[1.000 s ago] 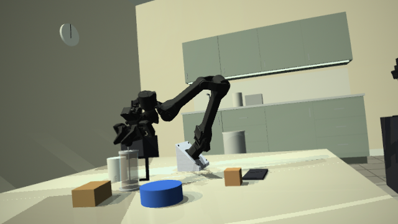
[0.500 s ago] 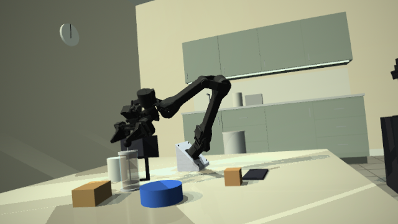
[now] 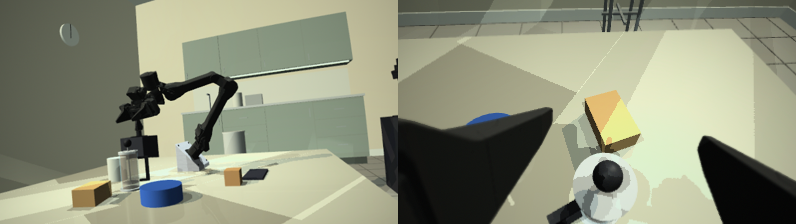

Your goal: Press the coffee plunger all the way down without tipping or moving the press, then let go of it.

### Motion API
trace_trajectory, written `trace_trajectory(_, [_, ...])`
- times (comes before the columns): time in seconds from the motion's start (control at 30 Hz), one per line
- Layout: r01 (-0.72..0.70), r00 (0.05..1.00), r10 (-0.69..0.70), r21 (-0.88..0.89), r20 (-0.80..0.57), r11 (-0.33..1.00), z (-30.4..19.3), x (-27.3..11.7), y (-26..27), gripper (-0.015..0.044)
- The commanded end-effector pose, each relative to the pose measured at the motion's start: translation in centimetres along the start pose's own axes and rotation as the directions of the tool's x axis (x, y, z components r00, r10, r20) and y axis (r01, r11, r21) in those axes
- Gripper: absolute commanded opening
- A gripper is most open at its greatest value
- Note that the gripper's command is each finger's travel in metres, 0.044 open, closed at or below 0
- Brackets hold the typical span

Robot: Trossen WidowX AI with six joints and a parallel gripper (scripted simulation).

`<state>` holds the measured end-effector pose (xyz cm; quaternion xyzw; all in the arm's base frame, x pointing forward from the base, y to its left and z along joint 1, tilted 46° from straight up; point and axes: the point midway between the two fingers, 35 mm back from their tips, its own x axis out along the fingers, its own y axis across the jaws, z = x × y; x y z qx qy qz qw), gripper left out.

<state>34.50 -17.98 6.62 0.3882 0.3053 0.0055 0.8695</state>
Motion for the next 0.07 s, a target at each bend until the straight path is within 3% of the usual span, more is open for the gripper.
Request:
trace_trajectory(0.0, [-0.003, 1.000, 0.003, -0.003, 0.000, 1.000, 0.06, -0.09, 0.07, 0.0440])
trace_trajectory(0.03, [-0.003, 1.000, 0.003, -0.003, 0.000, 1.000, 0.06, -0.09, 0.07, 0.0440])
